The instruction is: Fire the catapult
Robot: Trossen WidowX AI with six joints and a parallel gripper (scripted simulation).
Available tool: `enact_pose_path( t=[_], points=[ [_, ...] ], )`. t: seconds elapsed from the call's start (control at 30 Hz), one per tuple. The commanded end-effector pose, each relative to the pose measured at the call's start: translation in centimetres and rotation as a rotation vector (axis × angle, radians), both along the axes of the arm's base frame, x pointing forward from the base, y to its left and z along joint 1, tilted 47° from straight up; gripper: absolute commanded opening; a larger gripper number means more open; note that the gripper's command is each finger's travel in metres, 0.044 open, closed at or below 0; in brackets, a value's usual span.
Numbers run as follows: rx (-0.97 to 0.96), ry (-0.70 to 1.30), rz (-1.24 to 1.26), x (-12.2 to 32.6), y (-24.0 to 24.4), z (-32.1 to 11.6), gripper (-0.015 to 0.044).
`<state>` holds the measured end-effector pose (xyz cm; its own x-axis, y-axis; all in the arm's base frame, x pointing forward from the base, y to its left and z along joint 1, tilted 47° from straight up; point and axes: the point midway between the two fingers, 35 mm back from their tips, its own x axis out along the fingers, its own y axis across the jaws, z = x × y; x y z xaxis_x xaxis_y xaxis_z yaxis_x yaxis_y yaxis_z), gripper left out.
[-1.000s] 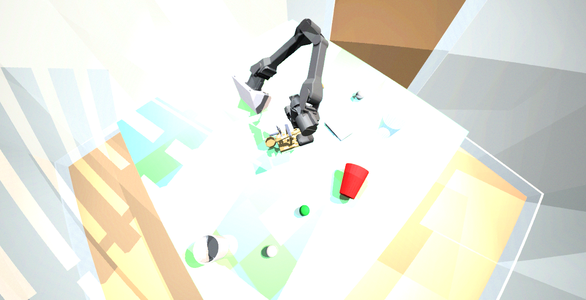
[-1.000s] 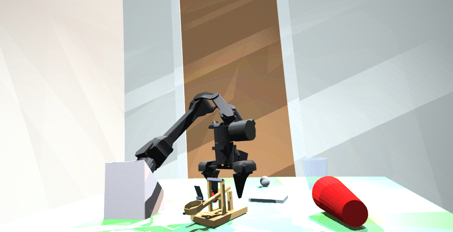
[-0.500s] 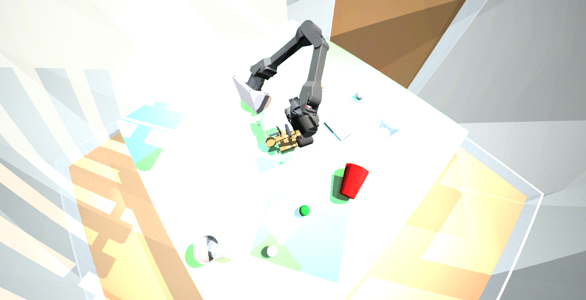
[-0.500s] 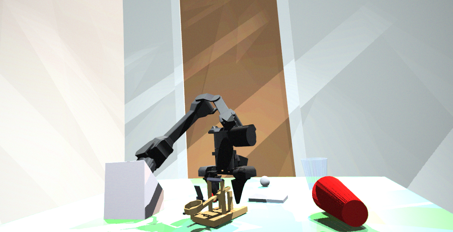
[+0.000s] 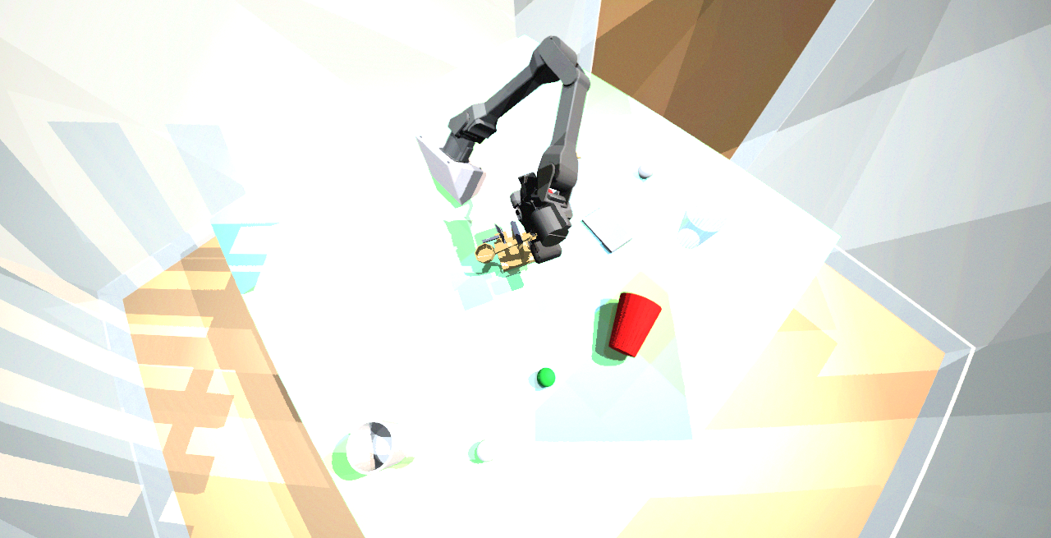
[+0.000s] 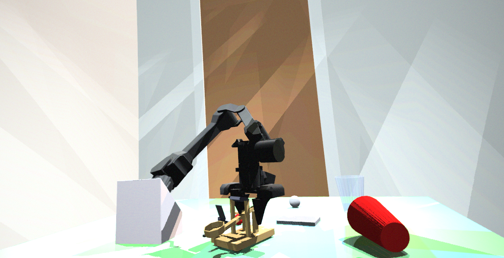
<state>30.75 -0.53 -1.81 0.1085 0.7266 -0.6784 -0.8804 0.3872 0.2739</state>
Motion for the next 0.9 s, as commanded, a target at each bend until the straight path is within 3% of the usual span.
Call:
enact_pose_path(
  t=[0.0,0.23,0.87],
  points=[
    [-0.009,-0.004,-0.009,-0.2,-2.7,2.3,0.0006],
    [-0.008,0.031,-0.044,-0.3,-4.5,2.3,0.0000],
    [0.034,0.480,-0.484,-2.7,-16.9,-9.3,0.0000]
  ],
)
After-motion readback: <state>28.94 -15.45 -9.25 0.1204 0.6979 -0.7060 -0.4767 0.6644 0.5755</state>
